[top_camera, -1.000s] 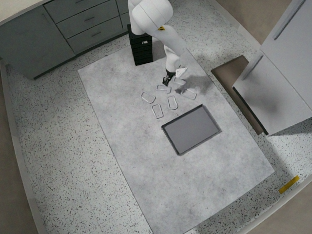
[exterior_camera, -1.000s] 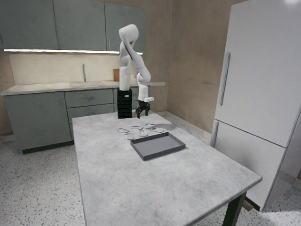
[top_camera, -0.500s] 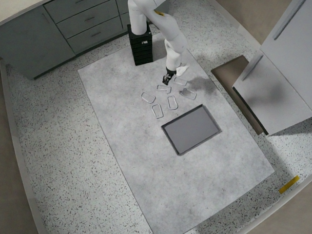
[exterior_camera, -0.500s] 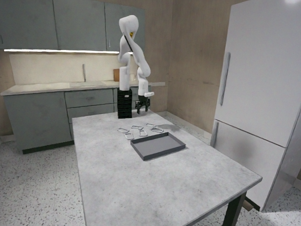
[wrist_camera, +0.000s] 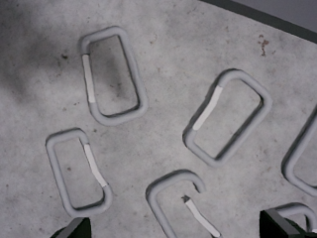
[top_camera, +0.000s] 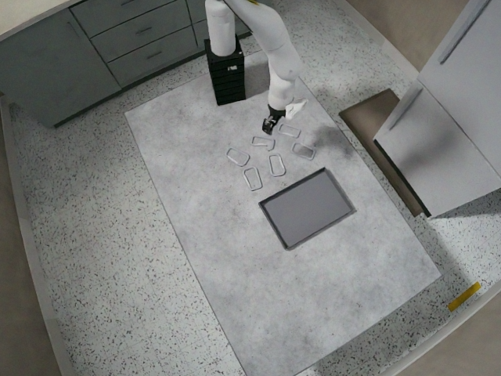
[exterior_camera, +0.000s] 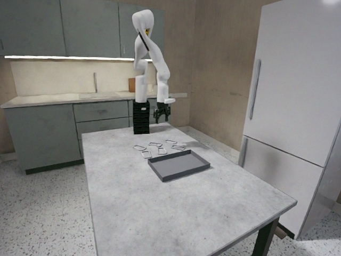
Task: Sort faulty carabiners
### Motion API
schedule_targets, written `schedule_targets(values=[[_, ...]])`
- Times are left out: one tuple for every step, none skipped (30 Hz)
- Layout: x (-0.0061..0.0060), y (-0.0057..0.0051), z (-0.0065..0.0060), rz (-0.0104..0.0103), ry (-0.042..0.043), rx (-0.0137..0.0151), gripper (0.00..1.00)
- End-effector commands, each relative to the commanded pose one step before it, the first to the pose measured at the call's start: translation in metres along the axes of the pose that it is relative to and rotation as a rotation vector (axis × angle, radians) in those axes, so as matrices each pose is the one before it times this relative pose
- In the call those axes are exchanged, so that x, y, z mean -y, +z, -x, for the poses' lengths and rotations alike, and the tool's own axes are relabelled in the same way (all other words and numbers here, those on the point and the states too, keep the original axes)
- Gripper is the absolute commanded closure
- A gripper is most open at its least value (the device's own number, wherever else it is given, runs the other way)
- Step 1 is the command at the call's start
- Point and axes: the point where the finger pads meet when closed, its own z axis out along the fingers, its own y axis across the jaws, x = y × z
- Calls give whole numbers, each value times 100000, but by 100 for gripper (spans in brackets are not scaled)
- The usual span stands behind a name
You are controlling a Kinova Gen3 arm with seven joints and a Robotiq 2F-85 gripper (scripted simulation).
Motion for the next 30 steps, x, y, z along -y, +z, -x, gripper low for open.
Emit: schedule_targets(values=[[-573,-281,-323,522,205,-227,0],[0,0,0,0,0,0,0],[0,0,0,0,0,0,0],[-1191,-4259,-1311,-432,-210,121,0],[0,0,0,0,0,0,0],[0,0,0,0,0,0,0],[0,0,0,0,0,0,0],[0,0,0,0,0,0,0],[0,0,0,0,0,0,0],[0,0,0,0,0,0,0],[0,0,0,0,0,0,0],[0,0,0,0,0,0,0],[0,0,0,0,0,0,0],[0,0,0,0,0,0,0],[0,0,0,0,0,0,0],[0,0,0,0,0,0,0],[0,0,0,0,0,0,0],[0,0,0,0,0,0,0],[0,0,0,0,0,0,0],[0,0,0,0,0,0,0],[-1444,-4232,-1457,-179,-344,32,0],[0,0,0,0,0,0,0],[0,0,0,0,0,0,0],[0,0,0,0,0,0,0],[0,0,0,0,0,0,0],[0,0,0,0,0,0,0],[0,0,0,0,0,0,0],[0,0,0,0,0,0,0],[0,0,0,0,0,0,0],[0,0,0,0,0,0,0]])
